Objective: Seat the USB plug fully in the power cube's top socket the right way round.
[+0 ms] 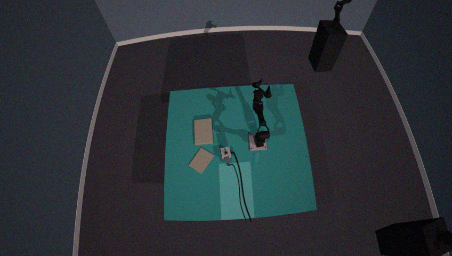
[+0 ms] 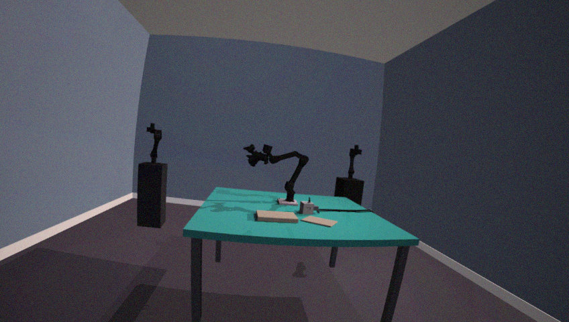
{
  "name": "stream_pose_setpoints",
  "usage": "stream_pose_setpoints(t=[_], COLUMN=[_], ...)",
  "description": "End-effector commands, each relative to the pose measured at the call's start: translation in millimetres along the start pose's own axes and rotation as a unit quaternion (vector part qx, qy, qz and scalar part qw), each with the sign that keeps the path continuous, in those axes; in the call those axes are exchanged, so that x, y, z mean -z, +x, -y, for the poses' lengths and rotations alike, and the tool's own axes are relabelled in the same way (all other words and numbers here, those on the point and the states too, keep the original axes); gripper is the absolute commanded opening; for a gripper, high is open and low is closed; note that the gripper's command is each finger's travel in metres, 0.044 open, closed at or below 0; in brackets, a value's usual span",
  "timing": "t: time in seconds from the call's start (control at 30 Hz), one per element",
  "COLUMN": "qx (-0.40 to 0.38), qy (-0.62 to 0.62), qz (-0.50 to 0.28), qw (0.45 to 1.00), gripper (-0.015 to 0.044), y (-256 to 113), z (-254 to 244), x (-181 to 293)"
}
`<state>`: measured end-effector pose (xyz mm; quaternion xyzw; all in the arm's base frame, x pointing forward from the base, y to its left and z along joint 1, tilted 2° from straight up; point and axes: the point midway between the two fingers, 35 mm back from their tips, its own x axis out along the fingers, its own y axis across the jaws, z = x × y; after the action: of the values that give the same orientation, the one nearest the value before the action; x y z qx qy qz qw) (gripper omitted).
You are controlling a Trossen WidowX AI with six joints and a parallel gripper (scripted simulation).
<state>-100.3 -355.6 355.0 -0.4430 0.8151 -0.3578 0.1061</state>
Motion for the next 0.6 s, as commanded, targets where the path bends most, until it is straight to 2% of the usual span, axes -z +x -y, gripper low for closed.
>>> stream_pose_setpoints(t=[0.0,0.27,0.57], qx=[0.037,0.096,0.105], qy=[0.014,0.034,-0.030], qz=[0.124,0.363,0.598], qw=[0.991,0.926,0.794], gripper=[0.0440,0.0440,0.0440], y=[-22,-122,-289], z=[39,113,136], x=[-64,-170,-236])
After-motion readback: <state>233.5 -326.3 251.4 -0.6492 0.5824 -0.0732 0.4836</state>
